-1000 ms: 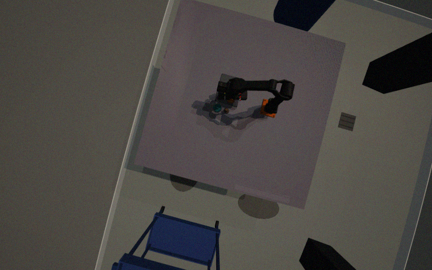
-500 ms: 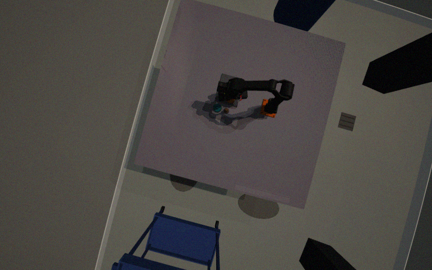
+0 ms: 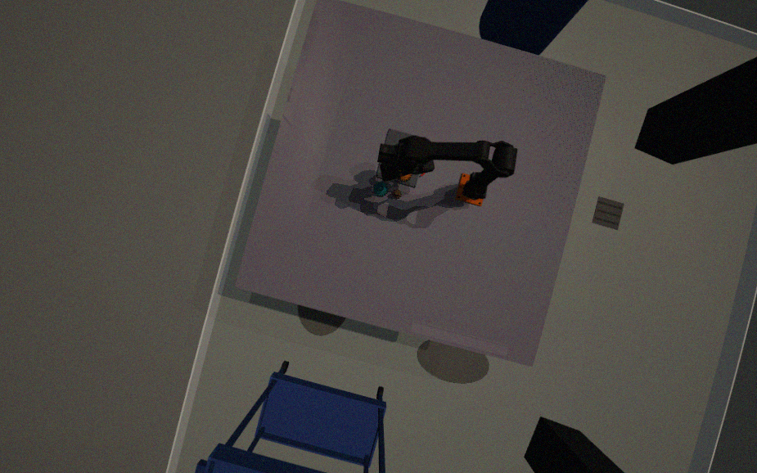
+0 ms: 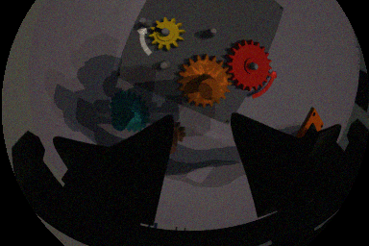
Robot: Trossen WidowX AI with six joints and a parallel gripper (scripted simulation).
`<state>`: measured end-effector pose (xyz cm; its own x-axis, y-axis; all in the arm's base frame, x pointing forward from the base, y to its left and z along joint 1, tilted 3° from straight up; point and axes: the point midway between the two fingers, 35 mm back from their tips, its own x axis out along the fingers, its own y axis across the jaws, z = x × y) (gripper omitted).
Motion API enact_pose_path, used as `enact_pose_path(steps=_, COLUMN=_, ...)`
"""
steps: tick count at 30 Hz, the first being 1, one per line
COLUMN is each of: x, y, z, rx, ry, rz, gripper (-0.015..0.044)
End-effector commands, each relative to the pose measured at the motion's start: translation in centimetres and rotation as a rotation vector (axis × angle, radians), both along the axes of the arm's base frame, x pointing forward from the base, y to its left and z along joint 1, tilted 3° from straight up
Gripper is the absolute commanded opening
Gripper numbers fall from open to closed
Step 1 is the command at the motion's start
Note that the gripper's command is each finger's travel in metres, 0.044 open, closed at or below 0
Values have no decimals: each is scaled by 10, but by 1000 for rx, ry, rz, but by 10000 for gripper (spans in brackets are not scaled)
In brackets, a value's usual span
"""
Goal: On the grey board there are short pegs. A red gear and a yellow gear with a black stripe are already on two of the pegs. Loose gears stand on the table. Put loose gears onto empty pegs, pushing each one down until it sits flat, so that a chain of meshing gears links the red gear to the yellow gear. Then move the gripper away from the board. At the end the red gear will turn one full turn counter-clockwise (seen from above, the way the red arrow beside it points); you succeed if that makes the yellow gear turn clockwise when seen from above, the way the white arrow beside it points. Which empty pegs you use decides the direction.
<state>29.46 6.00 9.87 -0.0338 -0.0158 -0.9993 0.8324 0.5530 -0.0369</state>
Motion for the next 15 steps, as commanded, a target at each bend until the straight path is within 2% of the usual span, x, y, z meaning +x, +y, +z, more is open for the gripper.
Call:
enact_pose_path(steps=1, x=1, y=50, z=-2, rx=12, ry=-5, rz=225, gripper=298)
enact_pose_path(steps=3, x=-1, y=69, z=-2, rx=16, ry=-6, rz=315, gripper=350)
enact_pose_path(steps=7, x=-2, y=72, z=-4, rx=17, ry=-6, rz=326, gripper=440)
enact_pose_path(steps=15, x=-2, y=72, z=-25, rx=17, ry=-6, rz=326, gripper=440)
